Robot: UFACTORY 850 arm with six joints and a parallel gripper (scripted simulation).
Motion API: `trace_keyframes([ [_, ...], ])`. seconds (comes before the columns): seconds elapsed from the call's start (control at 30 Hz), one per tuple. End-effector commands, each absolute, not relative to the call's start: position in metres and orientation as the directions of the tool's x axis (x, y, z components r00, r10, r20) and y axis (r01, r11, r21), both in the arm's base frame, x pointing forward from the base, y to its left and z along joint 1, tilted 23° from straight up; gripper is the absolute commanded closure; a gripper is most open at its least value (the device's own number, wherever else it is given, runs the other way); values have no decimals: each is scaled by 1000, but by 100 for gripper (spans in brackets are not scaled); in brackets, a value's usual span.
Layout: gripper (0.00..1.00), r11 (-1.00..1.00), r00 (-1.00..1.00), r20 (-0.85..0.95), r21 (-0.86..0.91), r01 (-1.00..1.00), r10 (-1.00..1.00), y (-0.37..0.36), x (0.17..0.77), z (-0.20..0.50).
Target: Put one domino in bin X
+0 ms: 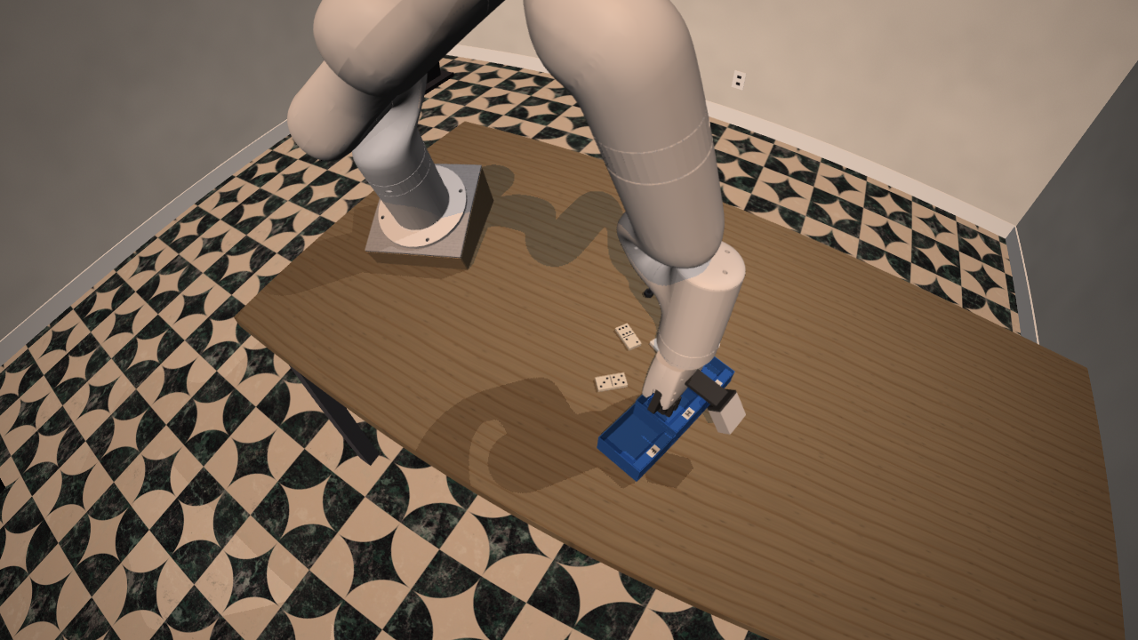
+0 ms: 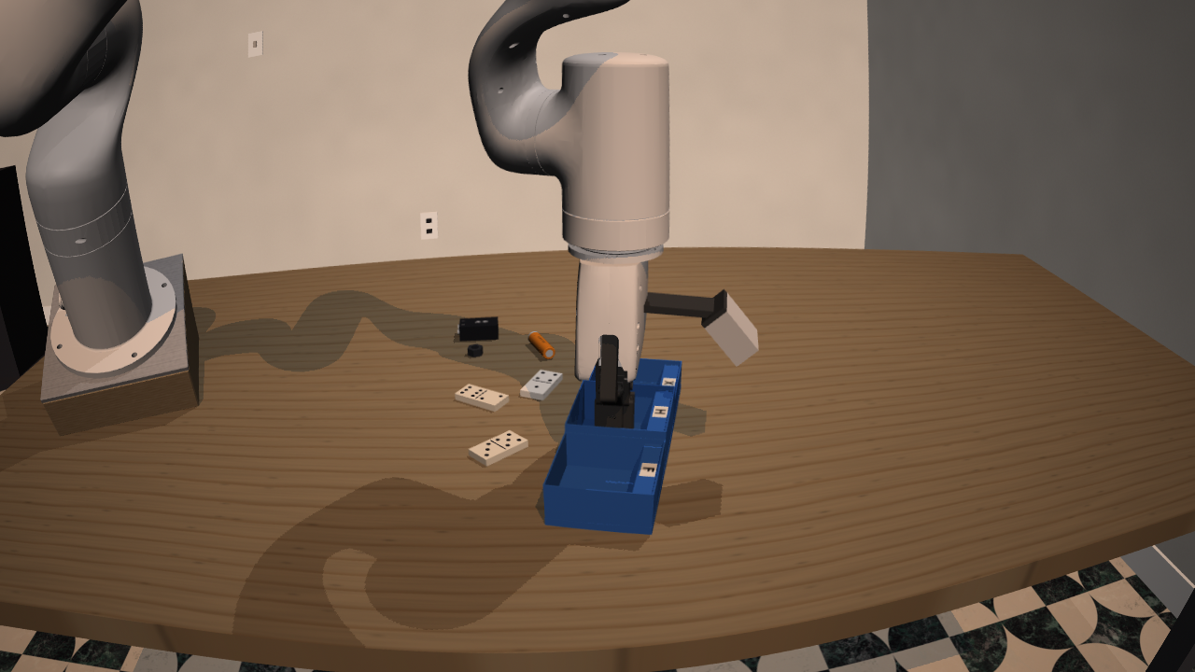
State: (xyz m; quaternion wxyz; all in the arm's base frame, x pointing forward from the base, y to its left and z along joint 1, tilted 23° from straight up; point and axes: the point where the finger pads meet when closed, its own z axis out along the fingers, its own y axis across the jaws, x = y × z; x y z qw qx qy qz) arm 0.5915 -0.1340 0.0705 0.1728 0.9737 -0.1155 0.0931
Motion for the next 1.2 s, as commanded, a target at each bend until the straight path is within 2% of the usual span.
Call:
trace_keyframes([
  [0.0, 93, -914, 956, 223, 315, -257, -192, -134, 592, 71],
  [1.17, 93, -914, 956, 223, 315, -257, -192, -118, 586, 112],
])
